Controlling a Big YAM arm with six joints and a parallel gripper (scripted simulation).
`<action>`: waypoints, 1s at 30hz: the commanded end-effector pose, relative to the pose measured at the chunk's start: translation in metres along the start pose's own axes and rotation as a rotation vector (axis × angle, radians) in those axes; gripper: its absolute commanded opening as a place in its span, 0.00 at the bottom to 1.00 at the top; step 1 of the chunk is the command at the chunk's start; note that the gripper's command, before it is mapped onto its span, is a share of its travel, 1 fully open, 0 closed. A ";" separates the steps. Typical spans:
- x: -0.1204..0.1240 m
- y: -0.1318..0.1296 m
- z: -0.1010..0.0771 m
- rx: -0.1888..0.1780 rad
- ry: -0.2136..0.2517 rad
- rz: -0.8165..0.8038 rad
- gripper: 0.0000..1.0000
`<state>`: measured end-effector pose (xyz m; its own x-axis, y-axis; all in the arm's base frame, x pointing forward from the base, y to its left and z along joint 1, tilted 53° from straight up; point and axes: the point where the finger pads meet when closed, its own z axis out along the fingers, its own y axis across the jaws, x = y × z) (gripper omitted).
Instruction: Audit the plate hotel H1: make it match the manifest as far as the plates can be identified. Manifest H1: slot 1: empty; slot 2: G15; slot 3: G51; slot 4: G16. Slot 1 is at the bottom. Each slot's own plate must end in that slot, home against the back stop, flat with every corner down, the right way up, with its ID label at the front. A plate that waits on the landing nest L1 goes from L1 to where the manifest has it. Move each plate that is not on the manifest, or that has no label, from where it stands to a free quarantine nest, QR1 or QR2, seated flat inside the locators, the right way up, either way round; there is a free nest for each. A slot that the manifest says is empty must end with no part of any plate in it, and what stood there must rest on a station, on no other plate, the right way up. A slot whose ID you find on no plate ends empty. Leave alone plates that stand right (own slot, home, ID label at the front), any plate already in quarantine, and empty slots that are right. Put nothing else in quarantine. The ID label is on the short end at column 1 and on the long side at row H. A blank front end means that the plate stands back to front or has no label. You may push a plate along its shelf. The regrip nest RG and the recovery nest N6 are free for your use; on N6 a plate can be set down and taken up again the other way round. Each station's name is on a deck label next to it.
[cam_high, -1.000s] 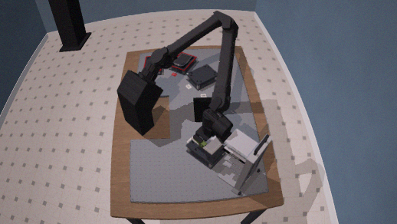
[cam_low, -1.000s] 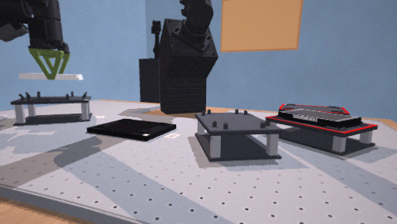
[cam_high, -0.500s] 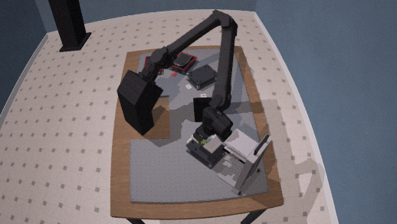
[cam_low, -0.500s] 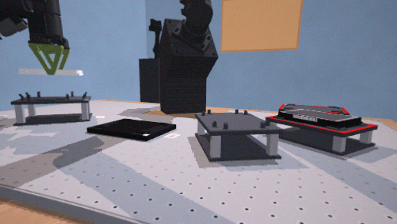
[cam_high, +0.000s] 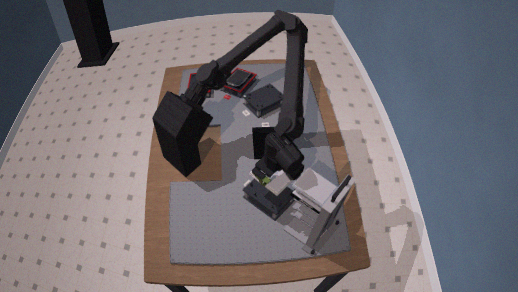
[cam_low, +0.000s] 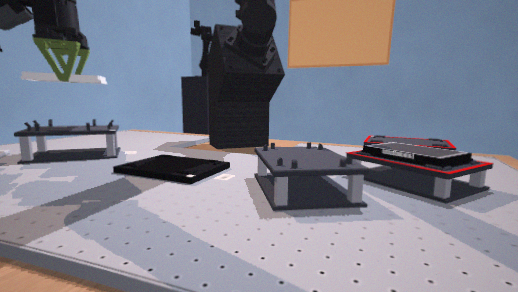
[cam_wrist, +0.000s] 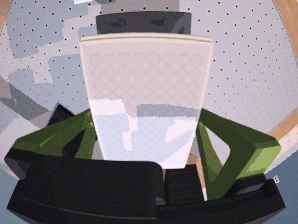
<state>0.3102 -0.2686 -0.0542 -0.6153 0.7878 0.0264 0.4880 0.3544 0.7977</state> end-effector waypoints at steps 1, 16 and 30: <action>-0.020 0.003 -0.029 0.009 -0.051 -0.051 0.86; -0.019 0.003 -0.065 0.013 -0.053 -0.054 0.86; -0.018 0.000 -0.096 0.014 -0.048 -0.048 0.86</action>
<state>0.2667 -0.3037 -0.0114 -0.6179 0.7860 0.0217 0.4855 0.3596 0.7969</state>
